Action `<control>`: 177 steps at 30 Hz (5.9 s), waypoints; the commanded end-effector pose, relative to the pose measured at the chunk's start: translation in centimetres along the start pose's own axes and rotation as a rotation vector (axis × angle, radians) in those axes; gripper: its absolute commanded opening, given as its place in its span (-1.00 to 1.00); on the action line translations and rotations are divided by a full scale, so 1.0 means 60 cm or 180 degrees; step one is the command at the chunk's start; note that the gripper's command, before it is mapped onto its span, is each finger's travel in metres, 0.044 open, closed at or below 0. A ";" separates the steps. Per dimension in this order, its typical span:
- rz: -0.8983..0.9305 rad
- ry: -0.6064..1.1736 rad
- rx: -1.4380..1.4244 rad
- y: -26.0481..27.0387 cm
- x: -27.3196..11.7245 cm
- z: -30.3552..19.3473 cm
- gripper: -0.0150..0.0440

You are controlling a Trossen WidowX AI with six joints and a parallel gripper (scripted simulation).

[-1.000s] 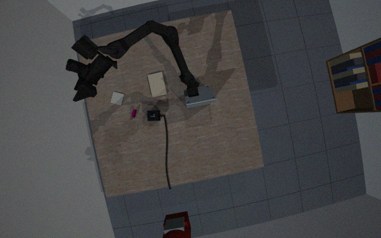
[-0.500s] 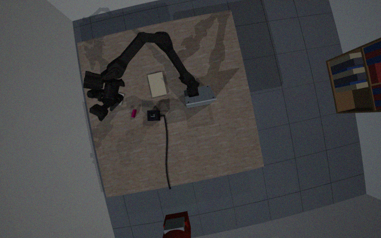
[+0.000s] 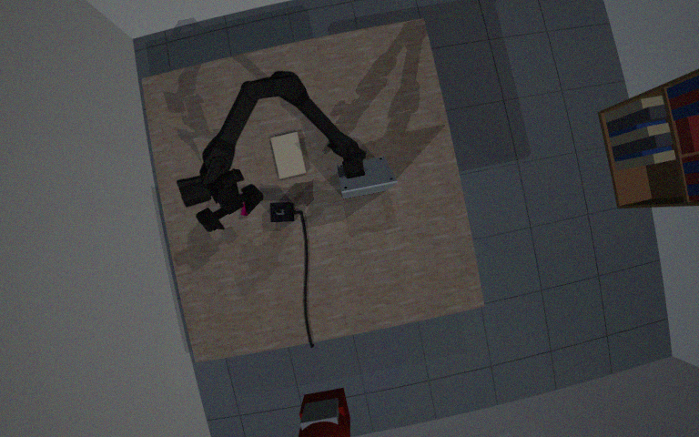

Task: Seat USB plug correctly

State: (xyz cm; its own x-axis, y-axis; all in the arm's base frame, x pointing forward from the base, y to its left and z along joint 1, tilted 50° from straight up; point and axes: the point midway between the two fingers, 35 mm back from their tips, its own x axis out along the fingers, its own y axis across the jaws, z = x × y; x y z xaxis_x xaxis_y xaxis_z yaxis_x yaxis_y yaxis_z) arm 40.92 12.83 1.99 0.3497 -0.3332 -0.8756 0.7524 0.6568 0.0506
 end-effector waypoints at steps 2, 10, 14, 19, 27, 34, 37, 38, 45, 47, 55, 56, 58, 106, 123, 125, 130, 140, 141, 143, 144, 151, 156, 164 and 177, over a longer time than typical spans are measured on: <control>-0.1014 -0.0462 0.1149 -0.118 0.062 -0.043 1.00; -0.1507 -0.1161 0.1905 -0.197 0.082 -0.054 1.00; -0.1532 -0.1222 0.1955 -0.202 0.082 -0.054 1.00; -0.1532 -0.1222 0.1955 -0.202 0.082 -0.052 1.00; -0.1531 -0.1222 0.1955 -0.201 0.082 -0.049 1.00; -0.1531 -0.1223 0.1955 -0.203 0.086 -0.048 1.00; -0.1531 -0.1223 0.1955 -0.205 0.089 -0.048 1.00; -0.1531 -0.1223 0.1955 -0.206 0.090 -0.047 1.00; -0.1531 -0.1224 0.1955 -0.212 0.100 -0.045 1.00; -0.1532 -0.1224 0.1955 -0.214 0.103 -0.045 1.00; -0.1532 -0.1225 0.1955 -0.221 0.114 -0.042 1.00; -0.1532 -0.1226 0.1955 -0.222 0.115 -0.042 1.00; -0.1532 -0.1226 0.1954 -0.224 0.118 -0.041 1.00; -0.1529 -0.1217 0.1976 -0.223 0.119 -0.041 -0.49; -0.1528 -0.1216 0.1976 -0.213 0.103 -0.045 -0.49; -0.1528 -0.1215 0.1976 -0.212 0.102 -0.045 -0.49; -0.1528 -0.1215 0.1976 -0.209 0.097 -0.046 -0.49; -0.1528 -0.1214 0.1976 -0.203 0.088 -0.049 -0.49; -0.1528 -0.1214 0.1976 -0.202 0.087 -0.049 -0.49; -0.1528 -0.1214 0.1976 -0.201 0.085 -0.049 -0.49; -0.1528 -0.1214 0.1976 -0.201 0.084 -0.050 -0.49; -0.1528 -0.1213 0.1976 -0.198 0.081 -0.050 -0.49; -0.1560 -0.1186 0.1835 -0.201 0.083 -0.050 -0.49; -0.1666 -0.1012 0.1188 -0.203 0.084 -0.049 -0.49; -0.1803 -0.0711 0.0139 -0.203 0.084 -0.049 -0.49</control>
State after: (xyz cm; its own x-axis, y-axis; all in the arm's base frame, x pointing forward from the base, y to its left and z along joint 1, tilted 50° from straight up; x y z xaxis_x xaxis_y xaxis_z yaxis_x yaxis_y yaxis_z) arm 31.88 5.17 -4.41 -0.0062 -0.7599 -0.6500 0.9188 0.2522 -0.3037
